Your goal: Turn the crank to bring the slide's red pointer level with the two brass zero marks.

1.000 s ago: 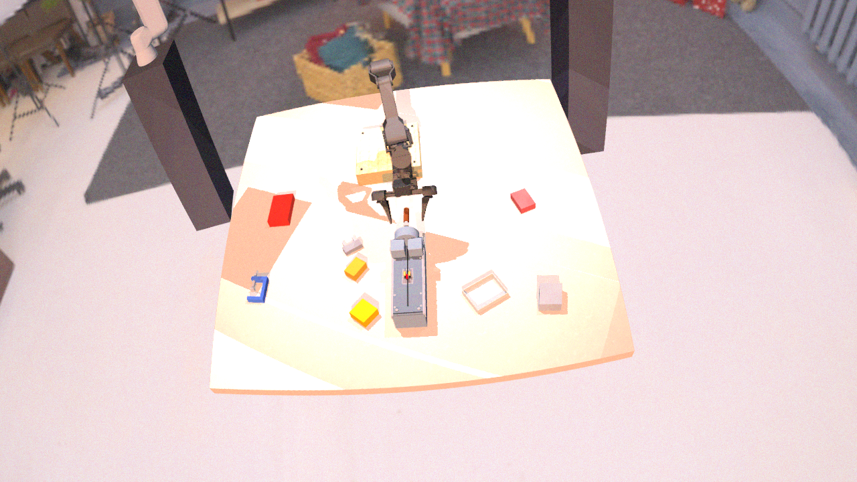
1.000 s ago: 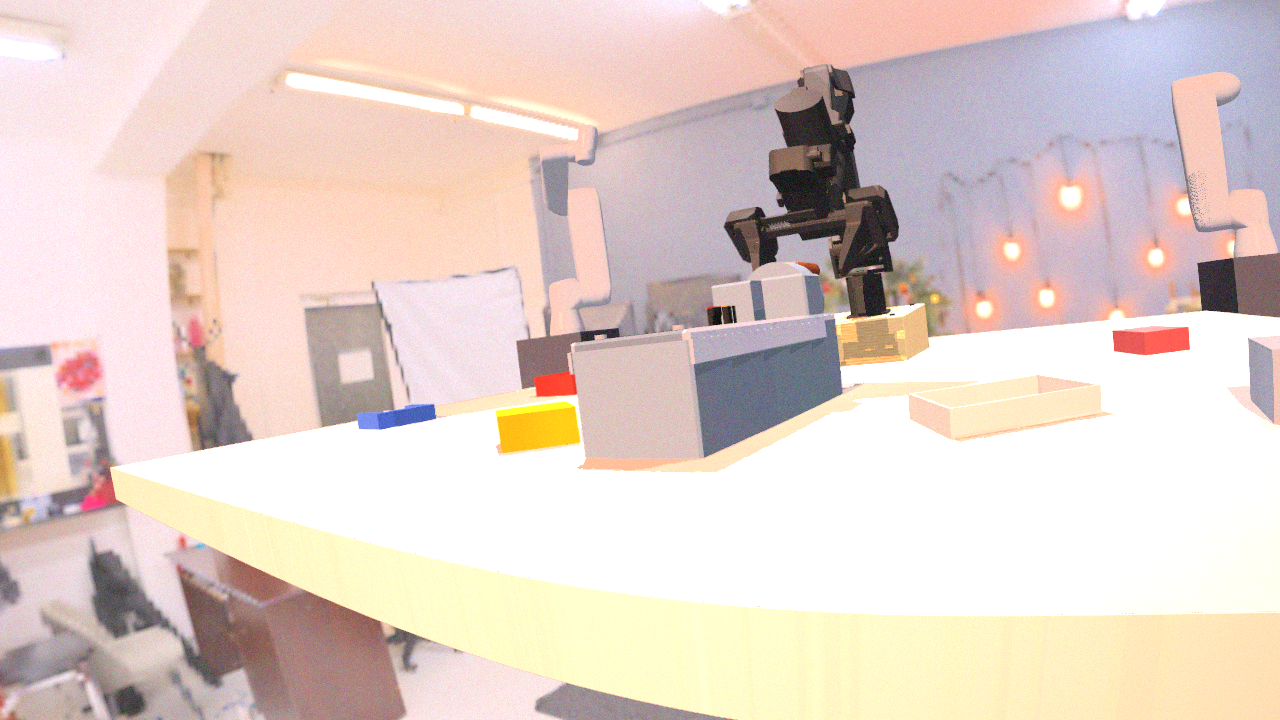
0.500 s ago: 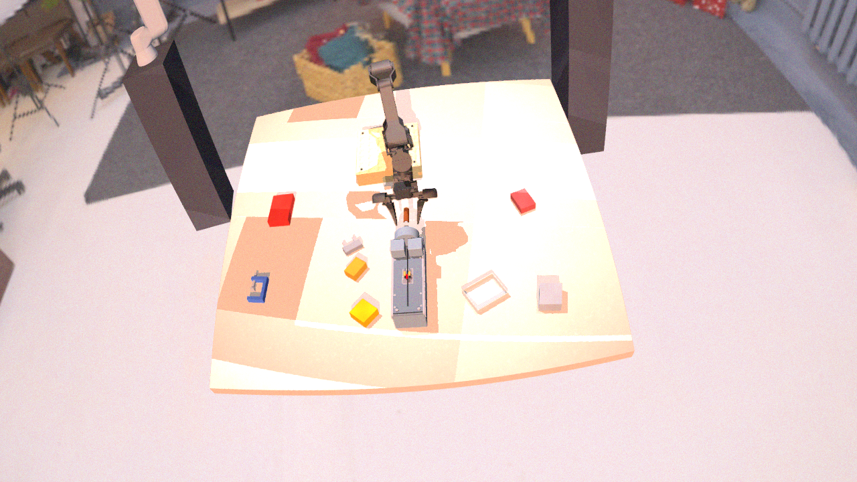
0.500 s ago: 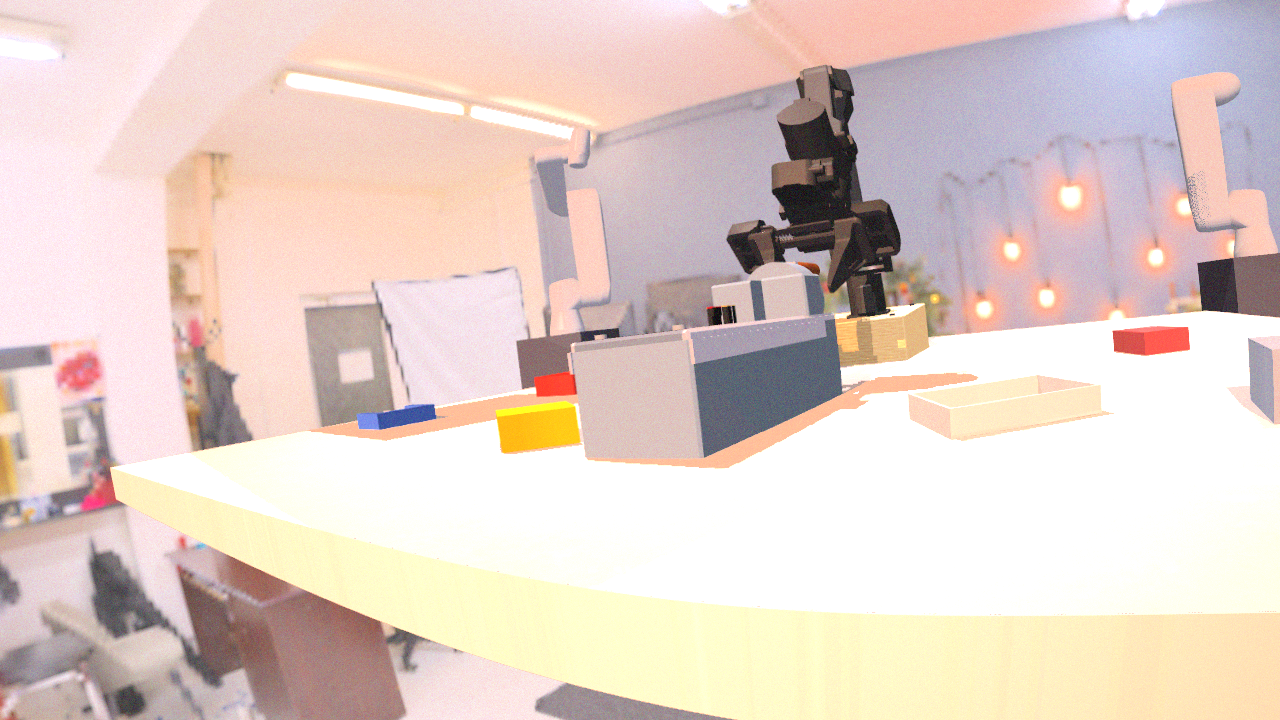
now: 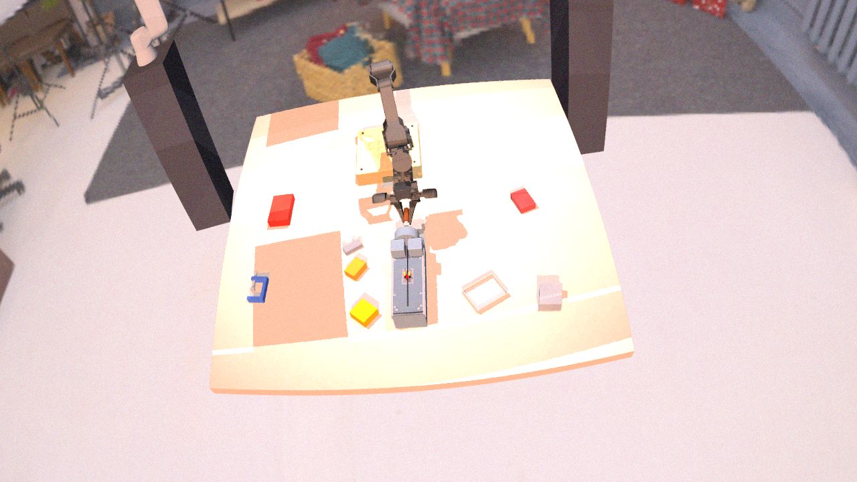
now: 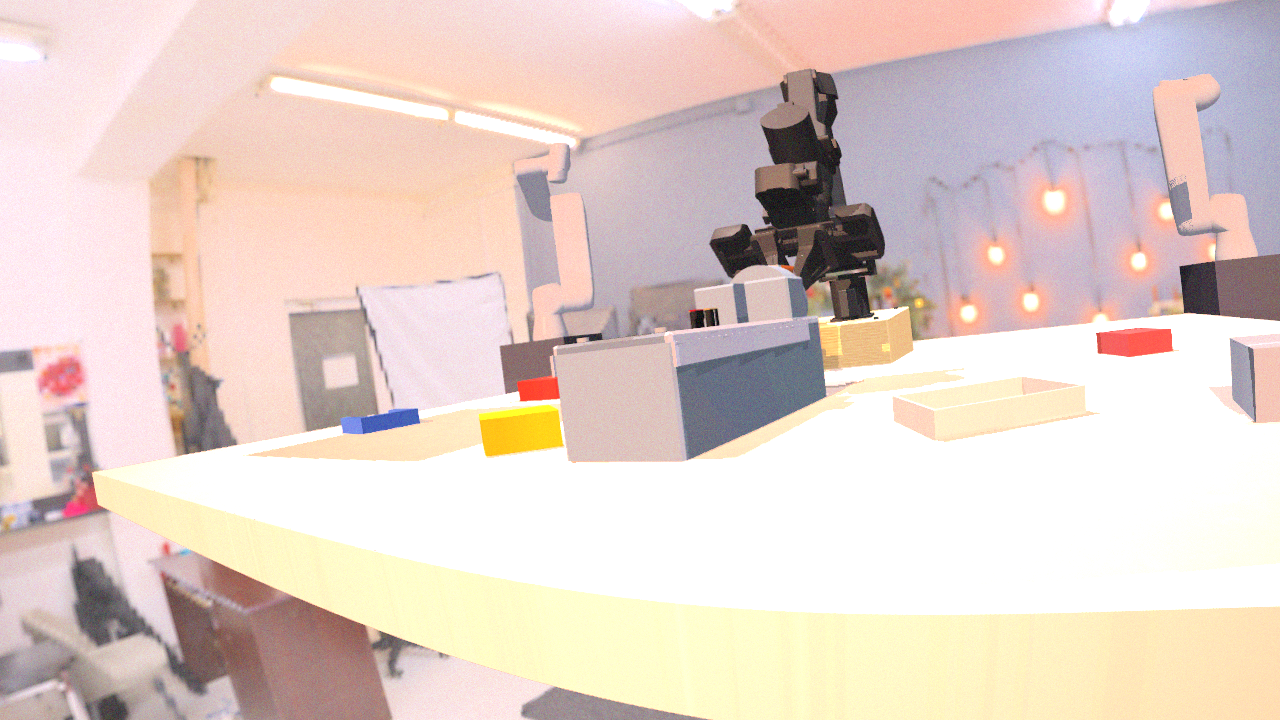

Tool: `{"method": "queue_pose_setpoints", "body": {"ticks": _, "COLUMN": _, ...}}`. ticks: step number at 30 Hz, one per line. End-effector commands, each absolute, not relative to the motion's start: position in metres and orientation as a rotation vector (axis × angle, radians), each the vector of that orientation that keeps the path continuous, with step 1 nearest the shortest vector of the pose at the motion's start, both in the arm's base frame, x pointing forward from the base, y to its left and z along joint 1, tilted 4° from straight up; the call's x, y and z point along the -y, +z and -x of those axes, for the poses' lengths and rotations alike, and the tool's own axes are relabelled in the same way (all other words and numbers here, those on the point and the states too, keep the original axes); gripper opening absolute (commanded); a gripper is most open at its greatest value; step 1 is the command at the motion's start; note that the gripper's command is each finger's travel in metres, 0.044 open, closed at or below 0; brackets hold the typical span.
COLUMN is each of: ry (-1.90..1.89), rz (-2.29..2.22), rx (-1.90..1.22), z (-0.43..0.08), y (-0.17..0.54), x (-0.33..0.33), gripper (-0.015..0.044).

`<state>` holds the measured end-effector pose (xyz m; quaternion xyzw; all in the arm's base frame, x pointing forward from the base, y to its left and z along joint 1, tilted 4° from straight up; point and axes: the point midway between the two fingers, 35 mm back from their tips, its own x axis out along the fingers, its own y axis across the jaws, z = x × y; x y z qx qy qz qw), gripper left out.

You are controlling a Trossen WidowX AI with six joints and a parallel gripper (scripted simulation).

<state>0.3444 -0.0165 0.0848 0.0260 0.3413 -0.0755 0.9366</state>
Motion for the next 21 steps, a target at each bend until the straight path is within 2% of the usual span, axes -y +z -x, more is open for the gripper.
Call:
{"method": "queue_pose_setpoints", "body": {"ticks": 1, "ry": -0.154, "rz": -0.051, "rx": -0.697, "z": -0.344, "y": 0.085, "x": 0.016, "gripper": 0.0000}}
{"method": "queue_pose_setpoints", "body": {"ticks": 21, "ry": -0.153, "rz": -0.052, "rx": -0.697, "z": -0.347, "y": 0.082, "x": 0.003, "gripper": 0.0000}}
